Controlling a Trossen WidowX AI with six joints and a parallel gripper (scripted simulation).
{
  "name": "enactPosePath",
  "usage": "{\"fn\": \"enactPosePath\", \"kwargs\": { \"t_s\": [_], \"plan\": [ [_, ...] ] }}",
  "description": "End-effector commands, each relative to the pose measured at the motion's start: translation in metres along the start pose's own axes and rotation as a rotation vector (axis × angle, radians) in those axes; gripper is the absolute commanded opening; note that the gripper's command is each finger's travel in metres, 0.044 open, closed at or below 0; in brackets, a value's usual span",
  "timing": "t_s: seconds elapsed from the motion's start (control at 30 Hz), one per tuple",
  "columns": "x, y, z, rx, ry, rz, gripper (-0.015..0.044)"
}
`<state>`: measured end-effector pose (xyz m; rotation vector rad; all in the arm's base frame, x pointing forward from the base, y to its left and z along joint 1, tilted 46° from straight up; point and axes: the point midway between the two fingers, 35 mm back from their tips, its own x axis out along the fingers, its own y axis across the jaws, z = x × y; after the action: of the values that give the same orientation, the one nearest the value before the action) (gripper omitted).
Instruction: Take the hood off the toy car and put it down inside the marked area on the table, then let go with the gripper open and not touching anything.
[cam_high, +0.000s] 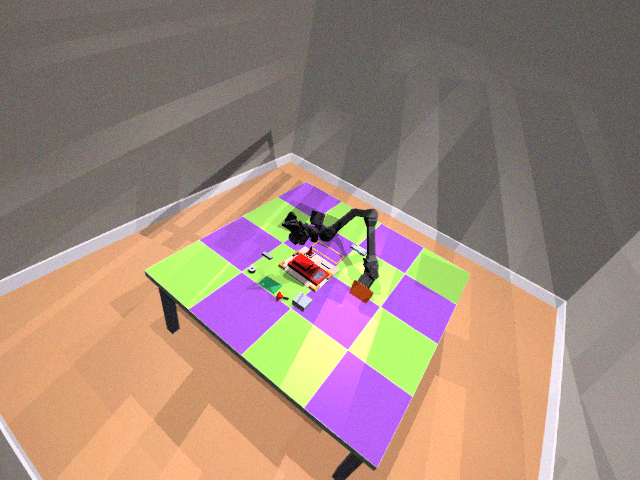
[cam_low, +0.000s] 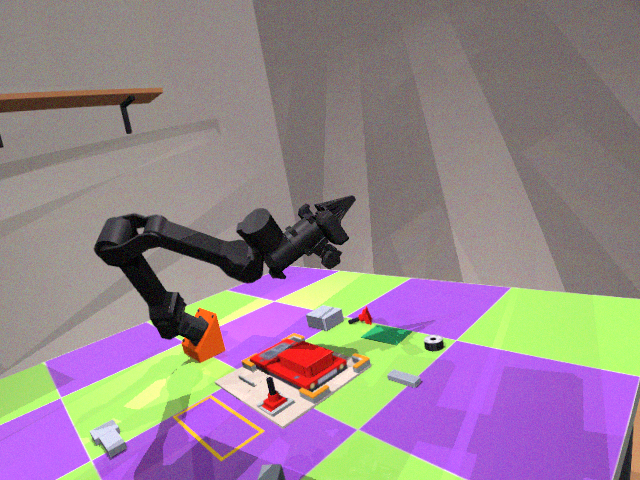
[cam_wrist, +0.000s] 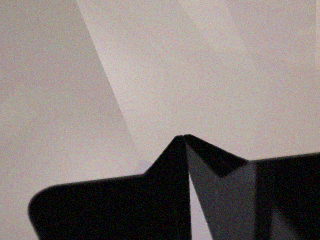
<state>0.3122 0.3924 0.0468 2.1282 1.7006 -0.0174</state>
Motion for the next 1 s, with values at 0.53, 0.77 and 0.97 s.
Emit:
{"fn": "enactPosePath", "kwargs": {
  "t_s": [0.53,0.77,0.97],
  "plan": [
    [-0.037,-0.004,0.136,-0.627,-0.924,-0.381,0.0440],
    [-0.102,-0.008,0.151,-0.938,-1.205,-0.905,0.0440],
    [-0.162,-0.001,0.132,-1.159,-1.278,-1.510,0.0440]
  ]
}}
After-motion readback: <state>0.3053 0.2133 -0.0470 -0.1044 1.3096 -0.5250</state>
